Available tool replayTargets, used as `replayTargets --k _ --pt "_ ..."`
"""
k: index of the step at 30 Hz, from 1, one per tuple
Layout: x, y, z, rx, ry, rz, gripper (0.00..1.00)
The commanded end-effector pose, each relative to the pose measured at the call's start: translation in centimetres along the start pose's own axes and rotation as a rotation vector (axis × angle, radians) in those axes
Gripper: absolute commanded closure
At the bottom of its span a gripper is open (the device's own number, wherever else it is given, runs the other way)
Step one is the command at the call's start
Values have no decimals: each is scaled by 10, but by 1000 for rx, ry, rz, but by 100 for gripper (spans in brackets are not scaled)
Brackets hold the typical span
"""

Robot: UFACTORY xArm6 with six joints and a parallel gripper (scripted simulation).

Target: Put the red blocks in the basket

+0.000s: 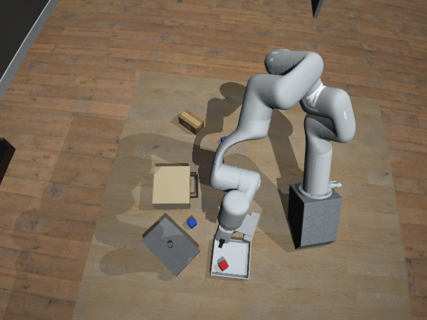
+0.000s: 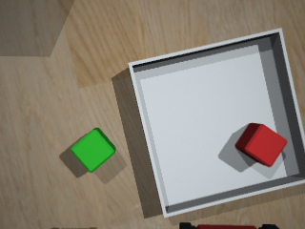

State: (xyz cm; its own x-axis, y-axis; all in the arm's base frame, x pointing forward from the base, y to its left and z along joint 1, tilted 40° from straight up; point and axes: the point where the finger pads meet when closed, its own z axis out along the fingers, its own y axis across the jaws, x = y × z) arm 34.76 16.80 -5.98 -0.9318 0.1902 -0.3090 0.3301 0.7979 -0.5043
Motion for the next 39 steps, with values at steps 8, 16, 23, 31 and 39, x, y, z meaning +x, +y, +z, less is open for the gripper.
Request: replayTargets --k 8,16,23,31,39 --pt "16 16 3 33 15 -618 100" --pt "16 16 3 68 56 -1019 100" --pt "16 16 3 68 56 -1019 100" --pt "16 16 3 68 56 -1019 100" --pt "16 16 4 68 56 -1019 100"
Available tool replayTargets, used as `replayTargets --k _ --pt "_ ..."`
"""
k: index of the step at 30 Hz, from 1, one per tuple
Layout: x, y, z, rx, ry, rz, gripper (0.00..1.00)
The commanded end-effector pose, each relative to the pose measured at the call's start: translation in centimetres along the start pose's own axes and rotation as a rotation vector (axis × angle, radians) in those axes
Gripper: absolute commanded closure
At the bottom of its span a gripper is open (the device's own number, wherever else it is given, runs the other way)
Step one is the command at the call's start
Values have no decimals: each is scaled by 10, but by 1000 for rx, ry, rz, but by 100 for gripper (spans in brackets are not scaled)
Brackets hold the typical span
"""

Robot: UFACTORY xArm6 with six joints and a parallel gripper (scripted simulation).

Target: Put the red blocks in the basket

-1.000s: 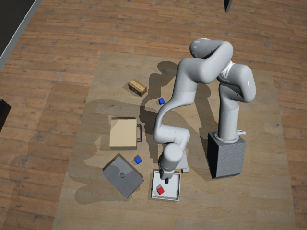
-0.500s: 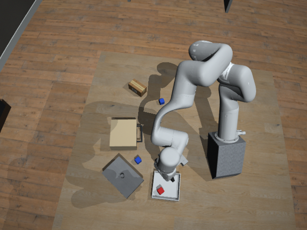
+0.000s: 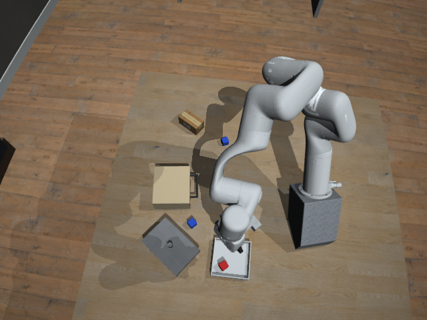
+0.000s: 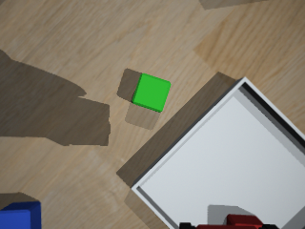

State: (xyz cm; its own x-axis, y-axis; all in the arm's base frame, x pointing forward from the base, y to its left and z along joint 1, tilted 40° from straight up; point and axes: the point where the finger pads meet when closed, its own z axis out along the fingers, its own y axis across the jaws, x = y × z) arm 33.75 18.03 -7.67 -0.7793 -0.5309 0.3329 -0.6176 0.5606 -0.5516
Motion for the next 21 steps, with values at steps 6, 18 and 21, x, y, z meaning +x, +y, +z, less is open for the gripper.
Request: replayTargets --k 6,18,21 --pt "-1 0 2 0 -4 1 100" --pt "-1 0 13 0 -4 1 100" --pt "-1 0 17 0 -4 1 100"
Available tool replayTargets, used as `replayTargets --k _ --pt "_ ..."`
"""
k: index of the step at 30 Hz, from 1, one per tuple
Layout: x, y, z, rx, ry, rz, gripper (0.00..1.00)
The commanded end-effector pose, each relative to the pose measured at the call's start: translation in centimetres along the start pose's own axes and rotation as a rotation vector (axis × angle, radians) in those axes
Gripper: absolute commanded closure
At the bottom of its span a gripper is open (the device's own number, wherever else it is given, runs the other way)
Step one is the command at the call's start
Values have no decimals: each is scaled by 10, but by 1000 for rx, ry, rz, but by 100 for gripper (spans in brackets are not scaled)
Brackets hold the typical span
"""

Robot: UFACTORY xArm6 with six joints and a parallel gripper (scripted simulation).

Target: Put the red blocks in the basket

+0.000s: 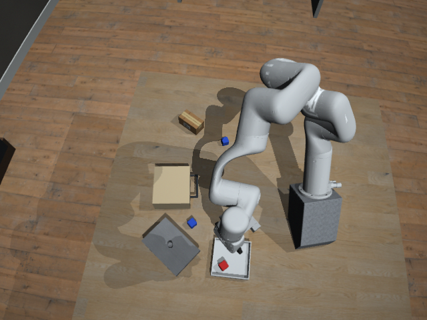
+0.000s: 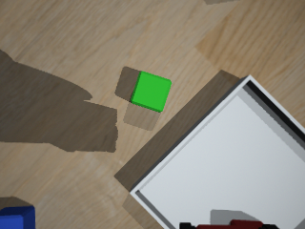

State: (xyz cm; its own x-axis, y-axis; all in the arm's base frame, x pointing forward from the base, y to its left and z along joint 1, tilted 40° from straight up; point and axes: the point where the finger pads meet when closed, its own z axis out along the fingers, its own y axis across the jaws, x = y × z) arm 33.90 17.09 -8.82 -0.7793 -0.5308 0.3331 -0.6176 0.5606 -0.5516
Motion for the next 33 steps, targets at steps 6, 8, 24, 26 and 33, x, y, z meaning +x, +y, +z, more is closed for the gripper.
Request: replayTargets --k 6,8,24,26,33 --pt "-2 0 12 0 -4 1 100" --pt "-2 0 14 0 -4 1 100" --pt "-2 0 47 0 -4 1 100" --pt "-2 0 47 0 -4 1 100" --pt "-2 0 64 0 -4 1 100"
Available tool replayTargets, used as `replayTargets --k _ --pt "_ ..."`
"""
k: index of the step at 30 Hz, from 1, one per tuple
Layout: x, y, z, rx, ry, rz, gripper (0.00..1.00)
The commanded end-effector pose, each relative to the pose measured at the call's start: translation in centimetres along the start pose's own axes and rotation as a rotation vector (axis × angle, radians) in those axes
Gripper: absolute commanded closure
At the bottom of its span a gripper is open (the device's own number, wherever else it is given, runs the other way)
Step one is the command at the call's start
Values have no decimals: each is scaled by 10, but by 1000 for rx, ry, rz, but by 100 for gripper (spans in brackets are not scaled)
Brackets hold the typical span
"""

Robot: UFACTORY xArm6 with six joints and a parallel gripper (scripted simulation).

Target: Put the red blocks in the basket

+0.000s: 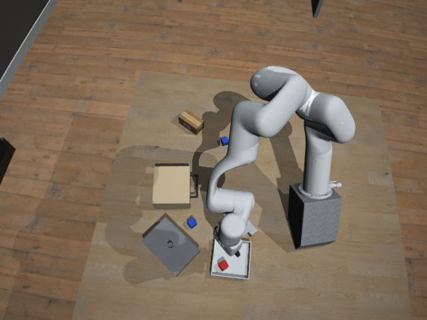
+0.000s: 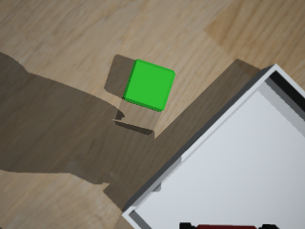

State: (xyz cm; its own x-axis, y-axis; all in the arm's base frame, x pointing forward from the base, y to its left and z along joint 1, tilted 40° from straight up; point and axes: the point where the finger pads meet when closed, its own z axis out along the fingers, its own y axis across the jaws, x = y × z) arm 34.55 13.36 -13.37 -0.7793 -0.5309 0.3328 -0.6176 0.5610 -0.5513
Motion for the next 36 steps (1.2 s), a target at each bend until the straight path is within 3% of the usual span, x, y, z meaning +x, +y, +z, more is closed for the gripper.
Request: replayTargets --k 1,36 --pt "-2 0 7 0 -4 1 100" --pt "-2 0 66 0 -4 1 100"
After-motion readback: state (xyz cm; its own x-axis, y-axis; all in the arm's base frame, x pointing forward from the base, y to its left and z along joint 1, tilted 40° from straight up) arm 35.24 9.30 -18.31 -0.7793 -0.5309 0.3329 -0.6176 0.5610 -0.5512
